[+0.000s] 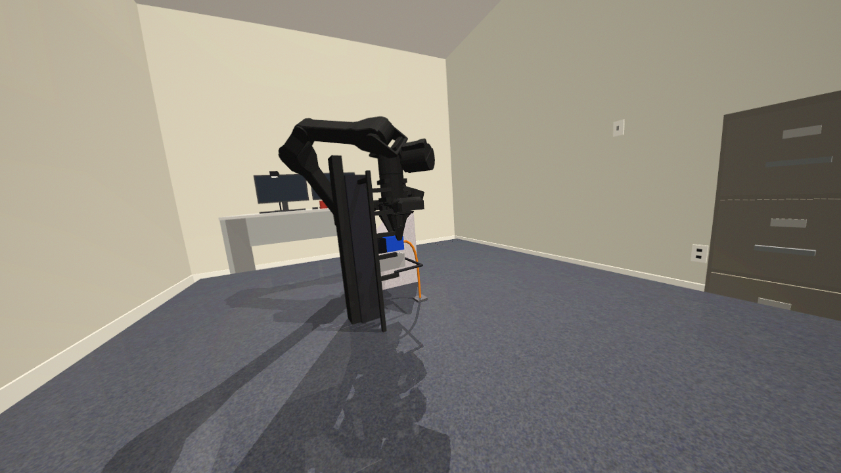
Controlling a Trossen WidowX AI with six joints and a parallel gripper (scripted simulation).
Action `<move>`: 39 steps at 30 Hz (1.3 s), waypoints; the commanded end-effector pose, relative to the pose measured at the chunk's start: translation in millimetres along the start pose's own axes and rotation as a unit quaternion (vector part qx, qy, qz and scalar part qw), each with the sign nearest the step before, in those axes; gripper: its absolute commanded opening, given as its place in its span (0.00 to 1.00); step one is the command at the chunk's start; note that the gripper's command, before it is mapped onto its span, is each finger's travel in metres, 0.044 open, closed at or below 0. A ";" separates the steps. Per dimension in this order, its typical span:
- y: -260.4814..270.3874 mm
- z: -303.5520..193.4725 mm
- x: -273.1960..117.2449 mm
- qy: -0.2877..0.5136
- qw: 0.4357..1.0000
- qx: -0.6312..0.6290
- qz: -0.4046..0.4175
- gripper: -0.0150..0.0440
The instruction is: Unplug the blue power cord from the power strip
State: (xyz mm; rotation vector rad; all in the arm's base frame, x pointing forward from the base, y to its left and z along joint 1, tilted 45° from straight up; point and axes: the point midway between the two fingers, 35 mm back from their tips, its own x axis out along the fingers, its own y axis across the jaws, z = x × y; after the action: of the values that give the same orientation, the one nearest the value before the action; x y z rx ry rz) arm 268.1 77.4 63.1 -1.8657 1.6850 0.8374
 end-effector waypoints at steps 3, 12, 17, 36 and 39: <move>-0.9 6.8 -0.7 -0.001 1.000 0.001 -0.001 0.25; -1.9 21.5 -1.4 -0.001 1.000 0.000 -0.001 0.25; -2.1 29.7 -2.2 -0.001 1.000 0.000 -0.001 0.25; 0.0 43.2 -1.6 0.001 1.000 -0.002 -0.002 0.48; 0.0 43.2 -1.6 0.001 1.000 -0.002 -0.002 0.61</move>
State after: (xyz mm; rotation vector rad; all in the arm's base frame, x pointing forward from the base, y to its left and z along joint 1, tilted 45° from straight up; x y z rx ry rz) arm 262.9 109.8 34.2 -1.8605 1.6868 0.8362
